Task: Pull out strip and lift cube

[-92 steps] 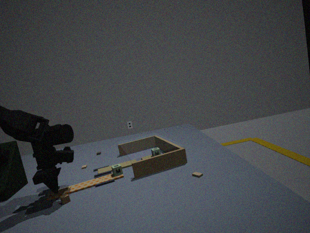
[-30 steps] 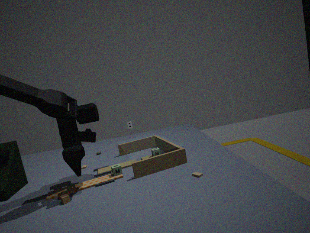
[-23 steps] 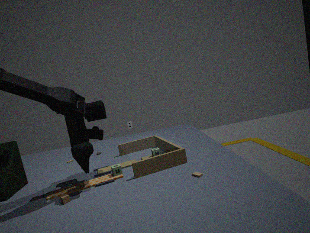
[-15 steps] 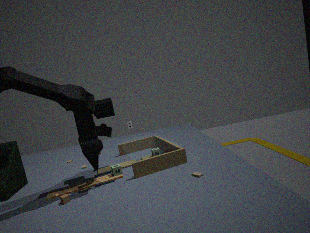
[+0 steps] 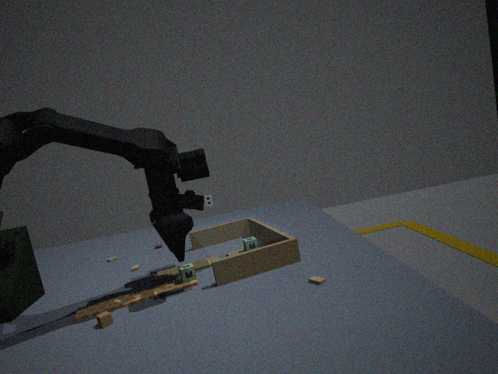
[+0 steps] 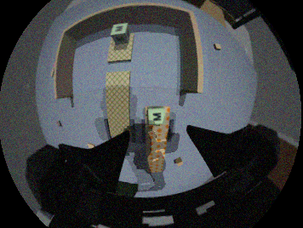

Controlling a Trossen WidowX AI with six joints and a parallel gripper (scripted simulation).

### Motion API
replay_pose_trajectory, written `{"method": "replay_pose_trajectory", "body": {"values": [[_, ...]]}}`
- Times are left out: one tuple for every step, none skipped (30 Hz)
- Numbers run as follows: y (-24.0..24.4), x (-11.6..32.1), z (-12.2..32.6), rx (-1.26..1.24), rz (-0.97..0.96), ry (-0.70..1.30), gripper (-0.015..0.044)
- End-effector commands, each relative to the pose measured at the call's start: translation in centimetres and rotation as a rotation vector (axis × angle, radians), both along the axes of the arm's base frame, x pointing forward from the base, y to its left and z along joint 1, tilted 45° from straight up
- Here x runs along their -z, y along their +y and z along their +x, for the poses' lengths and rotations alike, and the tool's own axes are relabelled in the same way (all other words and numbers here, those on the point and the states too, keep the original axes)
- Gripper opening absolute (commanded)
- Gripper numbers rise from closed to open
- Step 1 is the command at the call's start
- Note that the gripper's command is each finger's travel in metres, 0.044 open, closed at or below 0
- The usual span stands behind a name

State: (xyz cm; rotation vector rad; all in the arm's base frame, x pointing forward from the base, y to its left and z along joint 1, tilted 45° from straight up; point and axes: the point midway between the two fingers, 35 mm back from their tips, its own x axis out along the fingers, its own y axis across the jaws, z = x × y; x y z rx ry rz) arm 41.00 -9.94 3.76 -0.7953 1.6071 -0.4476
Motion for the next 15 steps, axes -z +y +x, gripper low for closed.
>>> {"method": "replay_pose_trajectory", "body": {"values": [[0.3,0.0,1.2,0.001,0.002,-0.004,0.0440],[0.3,0.0,1.2,0.001,0.002,-0.004,0.0414],[0.2,0.1,1.2,0.001,0.002,-0.004,0.0388],[0.2,0.2,1.2,0.001,0.002,-0.004,0.0361],[0.1,0.3,1.2,0.001,0.002,-0.004,0.0335],[-0.1,0.4,1.2,0.001,0.003,-0.004,0.0309],[-0.2,0.5,1.2,0.001,0.003,-0.004,0.0282],[-0.3,0.6,1.2,0.001,0.003,-0.004,0.0256],[-0.4,0.7,1.2,0.001,0.003,-0.004,0.0250],[-0.5,0.9,1.2,0.001,0.003,-0.004,0.0250],[-0.6,1.0,1.2,0.001,0.002,-0.004,0.0250],[-0.7,1.1,1.2,0.001,0.002,-0.004,0.0250],[-0.9,1.2,1.2,0.001,0.002,-0.004,0.0250],[-1.0,1.3,1.2,0.001,0.002,-0.004,0.0250],[-1.1,1.4,1.2,0.001,0.002,-0.004,0.0250]]}}
